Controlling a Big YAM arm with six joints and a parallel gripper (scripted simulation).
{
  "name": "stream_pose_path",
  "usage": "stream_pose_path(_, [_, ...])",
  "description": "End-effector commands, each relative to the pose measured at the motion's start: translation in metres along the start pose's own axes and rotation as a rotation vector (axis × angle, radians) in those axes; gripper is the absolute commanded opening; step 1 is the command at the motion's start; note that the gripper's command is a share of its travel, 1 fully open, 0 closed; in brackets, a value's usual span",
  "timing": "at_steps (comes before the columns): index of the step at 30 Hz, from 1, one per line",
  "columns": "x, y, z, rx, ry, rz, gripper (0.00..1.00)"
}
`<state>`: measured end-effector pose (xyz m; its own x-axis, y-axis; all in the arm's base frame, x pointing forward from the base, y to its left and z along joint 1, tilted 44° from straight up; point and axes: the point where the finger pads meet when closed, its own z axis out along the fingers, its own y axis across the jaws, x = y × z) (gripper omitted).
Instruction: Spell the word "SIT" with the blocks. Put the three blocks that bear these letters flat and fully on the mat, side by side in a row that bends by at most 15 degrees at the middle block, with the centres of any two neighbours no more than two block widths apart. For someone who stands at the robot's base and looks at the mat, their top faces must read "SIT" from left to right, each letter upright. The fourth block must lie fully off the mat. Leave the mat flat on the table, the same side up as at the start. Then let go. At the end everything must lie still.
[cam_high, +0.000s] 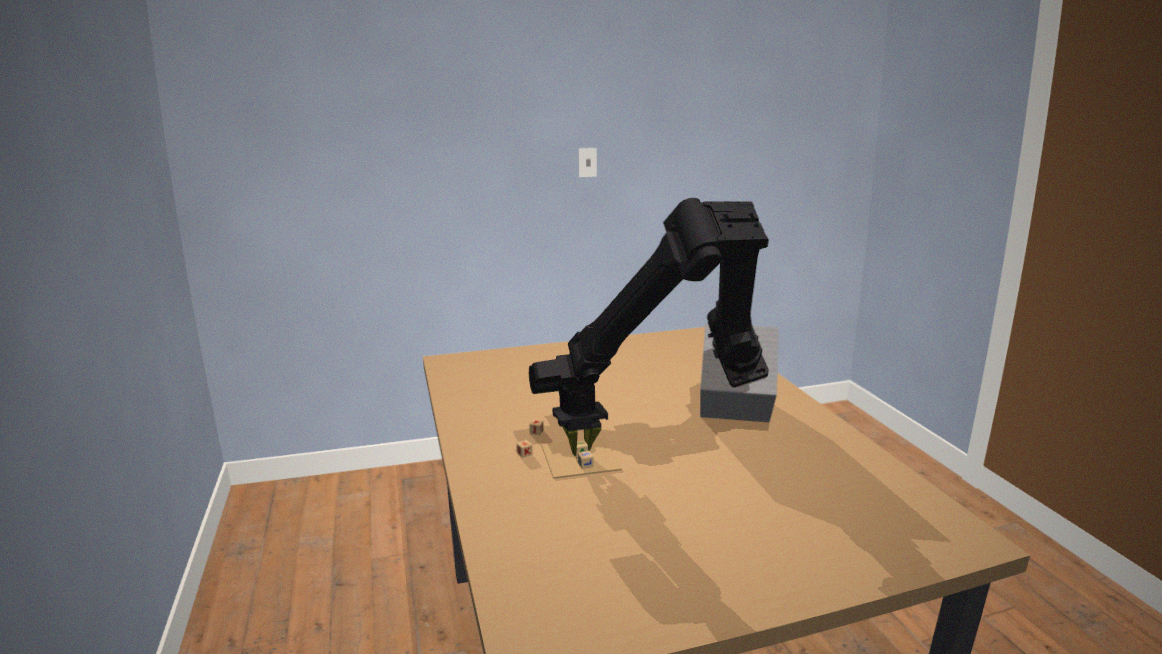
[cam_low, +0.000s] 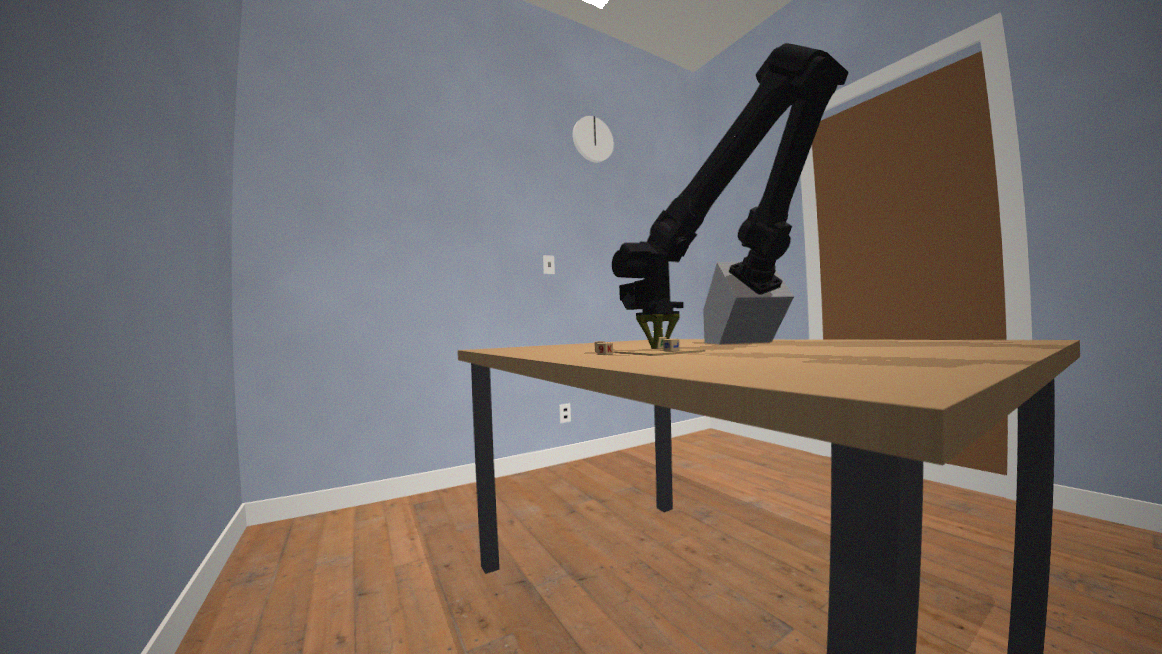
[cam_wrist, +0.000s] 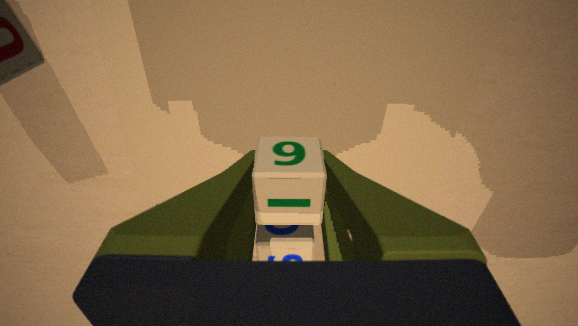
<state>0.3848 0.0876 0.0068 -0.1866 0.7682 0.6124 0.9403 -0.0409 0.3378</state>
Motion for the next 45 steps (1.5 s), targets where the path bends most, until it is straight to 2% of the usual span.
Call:
stream_pose_path(1, [-0.0015,0.0154,-0.0085,-0.032,-0.009,-0.005,0.2])
stream_pose_path(45, [-0.0019,0.0119,-0.0075,-0.025,-0.009,-0.003,0.2])
